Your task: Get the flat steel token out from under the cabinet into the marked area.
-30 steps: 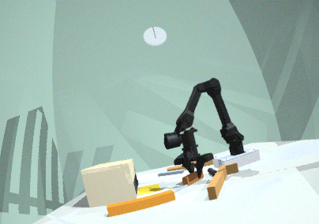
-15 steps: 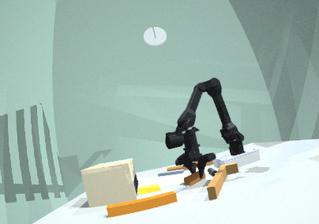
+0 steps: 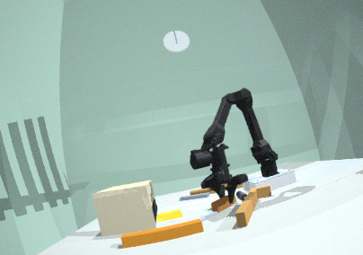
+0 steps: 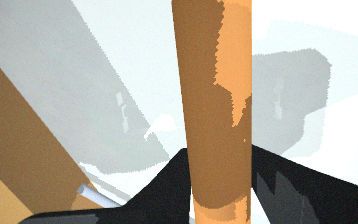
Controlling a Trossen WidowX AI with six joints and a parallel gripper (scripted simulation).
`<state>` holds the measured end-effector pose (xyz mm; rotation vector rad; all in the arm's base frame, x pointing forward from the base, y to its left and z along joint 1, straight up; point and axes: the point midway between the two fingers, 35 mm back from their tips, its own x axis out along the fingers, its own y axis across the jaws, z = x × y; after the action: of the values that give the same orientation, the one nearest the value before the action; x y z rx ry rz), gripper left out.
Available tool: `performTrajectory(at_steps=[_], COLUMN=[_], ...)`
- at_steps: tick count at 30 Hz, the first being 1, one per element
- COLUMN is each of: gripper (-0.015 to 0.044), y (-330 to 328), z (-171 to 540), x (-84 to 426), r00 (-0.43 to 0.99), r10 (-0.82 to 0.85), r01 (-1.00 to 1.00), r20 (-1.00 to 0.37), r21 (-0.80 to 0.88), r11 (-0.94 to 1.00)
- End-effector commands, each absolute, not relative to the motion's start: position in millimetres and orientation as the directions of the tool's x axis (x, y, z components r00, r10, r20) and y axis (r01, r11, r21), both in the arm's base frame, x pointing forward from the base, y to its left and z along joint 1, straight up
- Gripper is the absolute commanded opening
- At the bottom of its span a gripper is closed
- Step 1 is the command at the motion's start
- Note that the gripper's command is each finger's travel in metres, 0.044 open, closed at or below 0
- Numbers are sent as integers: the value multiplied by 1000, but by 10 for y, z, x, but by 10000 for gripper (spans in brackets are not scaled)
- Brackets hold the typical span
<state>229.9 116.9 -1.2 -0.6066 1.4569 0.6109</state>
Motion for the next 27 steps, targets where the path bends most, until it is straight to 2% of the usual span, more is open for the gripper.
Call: performTrajectory(at_steps=[1,27], gripper=[0,0], y=[1212,1435], z=[-9,-8], x=[2284,2169], r00=[24,23], r10=[15,17], r01=[-708,-708], r20=[-1000,-1000], r21=[-6,-4], r11=[706,706])
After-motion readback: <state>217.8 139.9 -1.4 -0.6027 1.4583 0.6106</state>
